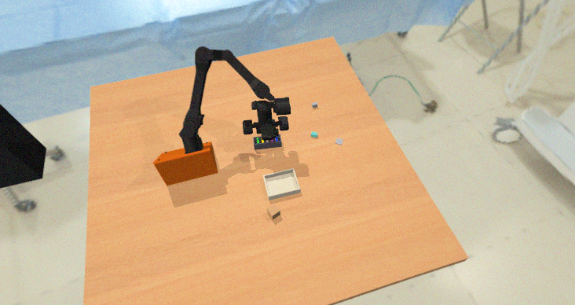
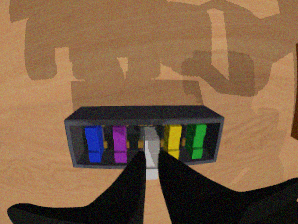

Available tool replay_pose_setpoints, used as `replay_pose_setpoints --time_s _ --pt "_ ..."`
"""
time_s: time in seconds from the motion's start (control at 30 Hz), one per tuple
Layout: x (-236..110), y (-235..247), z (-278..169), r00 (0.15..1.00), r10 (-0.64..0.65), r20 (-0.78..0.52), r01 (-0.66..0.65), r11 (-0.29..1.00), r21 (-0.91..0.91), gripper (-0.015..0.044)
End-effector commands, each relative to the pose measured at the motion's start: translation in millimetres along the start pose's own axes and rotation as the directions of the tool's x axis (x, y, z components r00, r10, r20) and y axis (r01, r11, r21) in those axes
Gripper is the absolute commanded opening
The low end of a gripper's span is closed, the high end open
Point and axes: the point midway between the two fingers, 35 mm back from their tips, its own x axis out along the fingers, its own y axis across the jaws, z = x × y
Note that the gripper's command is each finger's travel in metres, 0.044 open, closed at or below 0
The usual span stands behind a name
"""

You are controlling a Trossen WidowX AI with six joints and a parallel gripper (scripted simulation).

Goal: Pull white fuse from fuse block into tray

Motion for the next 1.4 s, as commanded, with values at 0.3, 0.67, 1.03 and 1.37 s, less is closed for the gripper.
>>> replay_pose_setpoints --time_s 0.3,0.67,1.03,1.37 --pt "-8 2 0 1.000 0.005 0.004 -0.005 1.000 -0.005 0.0000" --pt "-13 1 0 1.000 0.004 0.003 -0.004 1.000 -0.005 0.0000" --pt "-20 1 0 1.000 0.004 0.003 -0.004 1.000 -0.004 0.0000" --pt "-35 1 0 1.000 0.004 0.003 -0.004 1.000 -0.004 0.0000"
